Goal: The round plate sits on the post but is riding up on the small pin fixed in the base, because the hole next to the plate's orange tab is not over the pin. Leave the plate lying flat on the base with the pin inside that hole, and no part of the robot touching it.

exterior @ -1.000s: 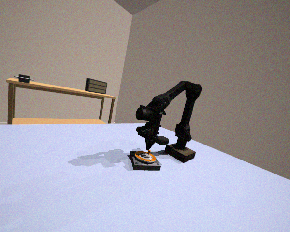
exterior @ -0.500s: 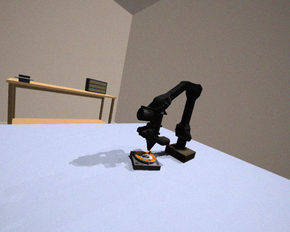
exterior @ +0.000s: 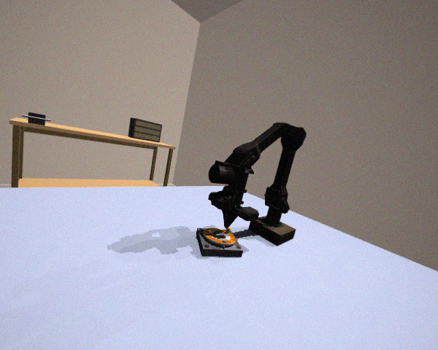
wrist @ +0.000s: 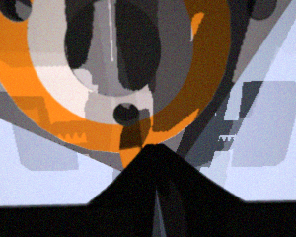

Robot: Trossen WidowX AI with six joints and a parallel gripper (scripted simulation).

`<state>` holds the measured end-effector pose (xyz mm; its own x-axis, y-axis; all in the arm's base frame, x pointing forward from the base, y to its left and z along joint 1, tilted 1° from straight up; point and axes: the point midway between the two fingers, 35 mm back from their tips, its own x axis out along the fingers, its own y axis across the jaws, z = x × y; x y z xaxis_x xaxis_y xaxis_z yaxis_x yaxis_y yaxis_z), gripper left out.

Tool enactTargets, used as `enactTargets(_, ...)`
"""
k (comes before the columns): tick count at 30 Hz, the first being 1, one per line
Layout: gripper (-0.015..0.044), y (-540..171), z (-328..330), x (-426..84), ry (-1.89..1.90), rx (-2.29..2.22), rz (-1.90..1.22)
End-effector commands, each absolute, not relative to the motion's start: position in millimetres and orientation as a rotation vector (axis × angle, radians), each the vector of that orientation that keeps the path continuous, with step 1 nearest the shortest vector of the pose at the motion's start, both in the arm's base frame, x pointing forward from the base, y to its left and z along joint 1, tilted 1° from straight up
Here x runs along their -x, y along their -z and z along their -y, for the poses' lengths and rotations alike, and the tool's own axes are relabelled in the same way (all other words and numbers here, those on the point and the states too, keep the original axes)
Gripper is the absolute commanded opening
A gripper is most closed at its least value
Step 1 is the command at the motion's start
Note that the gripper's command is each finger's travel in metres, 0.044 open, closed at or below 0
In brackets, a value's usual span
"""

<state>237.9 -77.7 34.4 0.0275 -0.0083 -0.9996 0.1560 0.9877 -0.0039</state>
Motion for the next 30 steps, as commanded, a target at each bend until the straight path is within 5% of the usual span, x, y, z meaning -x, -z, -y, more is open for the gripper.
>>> enactTargets(1, 0.0000, -32, 71, -234, 0.115, -0.126, -1.553)
enactTargets(30, 0.0000, -32, 53, -237, 0.114, -0.127, -1.553)
